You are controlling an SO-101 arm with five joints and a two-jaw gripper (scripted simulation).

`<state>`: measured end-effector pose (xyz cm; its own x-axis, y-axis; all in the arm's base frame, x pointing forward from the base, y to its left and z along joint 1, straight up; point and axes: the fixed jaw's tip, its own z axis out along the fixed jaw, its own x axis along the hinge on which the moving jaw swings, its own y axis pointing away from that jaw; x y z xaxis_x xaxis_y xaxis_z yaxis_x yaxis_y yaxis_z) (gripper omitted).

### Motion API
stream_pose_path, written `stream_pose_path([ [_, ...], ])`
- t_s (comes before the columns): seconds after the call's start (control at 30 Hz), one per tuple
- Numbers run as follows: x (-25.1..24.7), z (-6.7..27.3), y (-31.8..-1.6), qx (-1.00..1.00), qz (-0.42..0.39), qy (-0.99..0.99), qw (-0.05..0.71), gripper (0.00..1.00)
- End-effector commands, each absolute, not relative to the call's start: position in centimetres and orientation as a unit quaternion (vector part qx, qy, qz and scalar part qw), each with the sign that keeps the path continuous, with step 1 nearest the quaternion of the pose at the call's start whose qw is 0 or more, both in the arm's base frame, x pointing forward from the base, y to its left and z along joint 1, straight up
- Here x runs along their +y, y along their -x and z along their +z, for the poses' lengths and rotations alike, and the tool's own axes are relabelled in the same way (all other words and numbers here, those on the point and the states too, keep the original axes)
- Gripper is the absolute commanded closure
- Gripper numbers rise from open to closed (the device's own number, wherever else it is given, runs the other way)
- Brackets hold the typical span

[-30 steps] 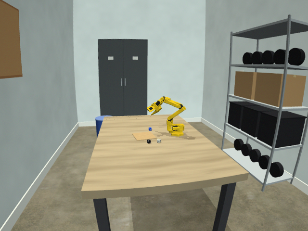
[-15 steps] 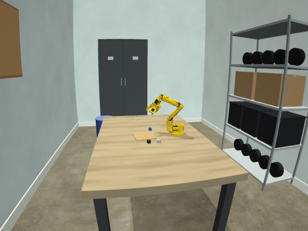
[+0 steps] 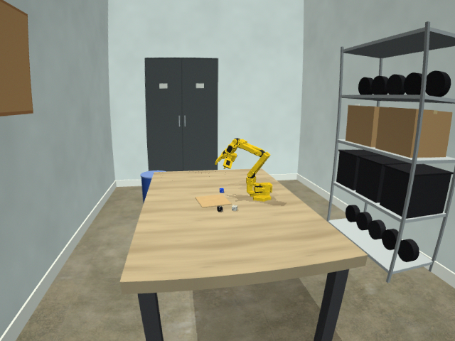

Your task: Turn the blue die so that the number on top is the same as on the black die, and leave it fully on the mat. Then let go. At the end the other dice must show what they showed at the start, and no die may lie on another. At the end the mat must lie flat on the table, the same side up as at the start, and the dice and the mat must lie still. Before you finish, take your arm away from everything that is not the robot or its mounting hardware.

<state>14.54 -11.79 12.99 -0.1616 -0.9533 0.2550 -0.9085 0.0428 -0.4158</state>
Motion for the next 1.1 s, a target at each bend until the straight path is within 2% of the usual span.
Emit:
stream_pose_path([
  [0.0, -12.2, 14.4, -14.8, 0.704, -0.279, 0.651, 0.046, 0.72],
  [0.7, -12.2, 14.1, -14.8, 0.693, -0.267, 0.669, 0.037, 0.72],
  [1.07, -12.3, 10.3, -14.9, 0.711, -0.155, 0.686, 0.022, 0.72],
])
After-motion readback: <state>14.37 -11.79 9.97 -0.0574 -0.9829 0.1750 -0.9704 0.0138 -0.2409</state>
